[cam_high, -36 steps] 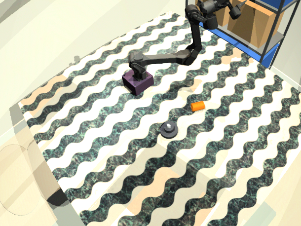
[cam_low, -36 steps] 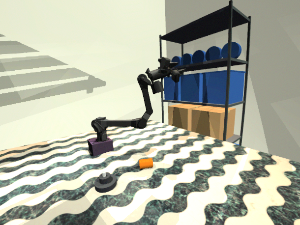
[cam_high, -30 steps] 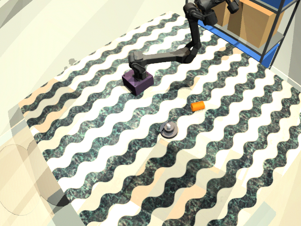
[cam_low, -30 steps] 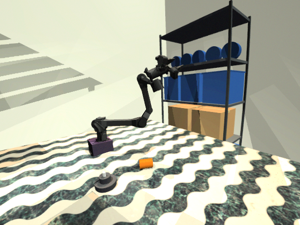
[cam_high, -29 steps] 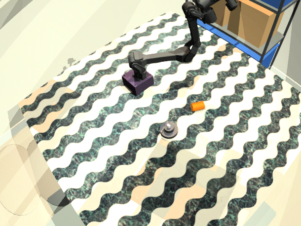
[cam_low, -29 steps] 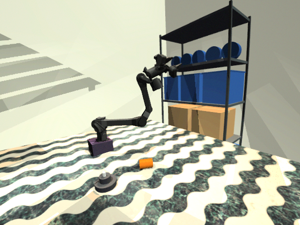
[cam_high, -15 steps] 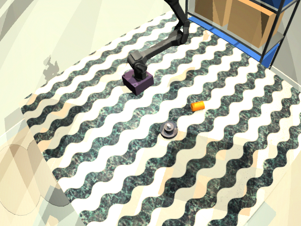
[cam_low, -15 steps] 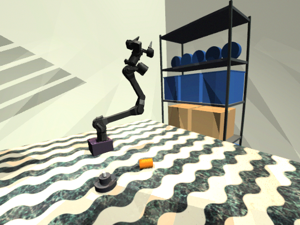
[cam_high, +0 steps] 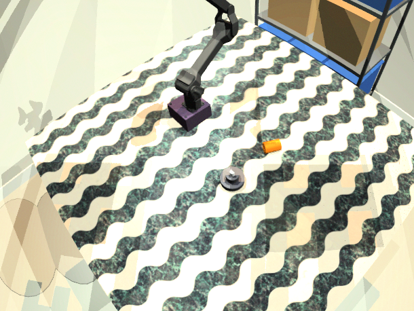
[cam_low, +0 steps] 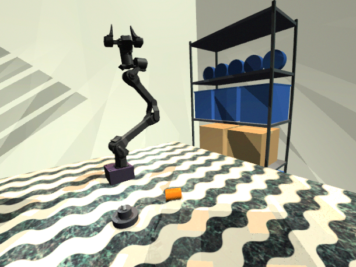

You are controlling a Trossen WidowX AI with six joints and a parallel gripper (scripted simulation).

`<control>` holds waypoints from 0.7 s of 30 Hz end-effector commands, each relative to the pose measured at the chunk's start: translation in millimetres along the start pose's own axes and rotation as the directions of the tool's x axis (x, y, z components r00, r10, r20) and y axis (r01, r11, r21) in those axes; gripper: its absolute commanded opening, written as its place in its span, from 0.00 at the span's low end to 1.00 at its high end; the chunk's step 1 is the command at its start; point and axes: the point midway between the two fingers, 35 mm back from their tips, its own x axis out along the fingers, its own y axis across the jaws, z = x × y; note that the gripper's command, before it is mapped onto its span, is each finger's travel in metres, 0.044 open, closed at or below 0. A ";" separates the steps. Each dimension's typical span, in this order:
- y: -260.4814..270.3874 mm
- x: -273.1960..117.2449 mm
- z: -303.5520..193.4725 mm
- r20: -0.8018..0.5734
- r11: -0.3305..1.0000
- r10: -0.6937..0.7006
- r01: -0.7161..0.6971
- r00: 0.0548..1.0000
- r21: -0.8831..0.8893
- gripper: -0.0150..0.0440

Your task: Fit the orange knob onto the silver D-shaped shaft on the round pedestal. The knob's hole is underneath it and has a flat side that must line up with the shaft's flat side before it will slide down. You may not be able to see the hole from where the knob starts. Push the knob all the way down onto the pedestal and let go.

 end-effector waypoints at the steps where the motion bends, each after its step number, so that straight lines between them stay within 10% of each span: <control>1: 72.1 5.1 27.1 0.102 0.968 0.184 -0.199 0.978 0.153 1.00; 21: 239.8 -126.5 274.1 0.777 0.216 0.496 -0.922 0.387 0.322 1.00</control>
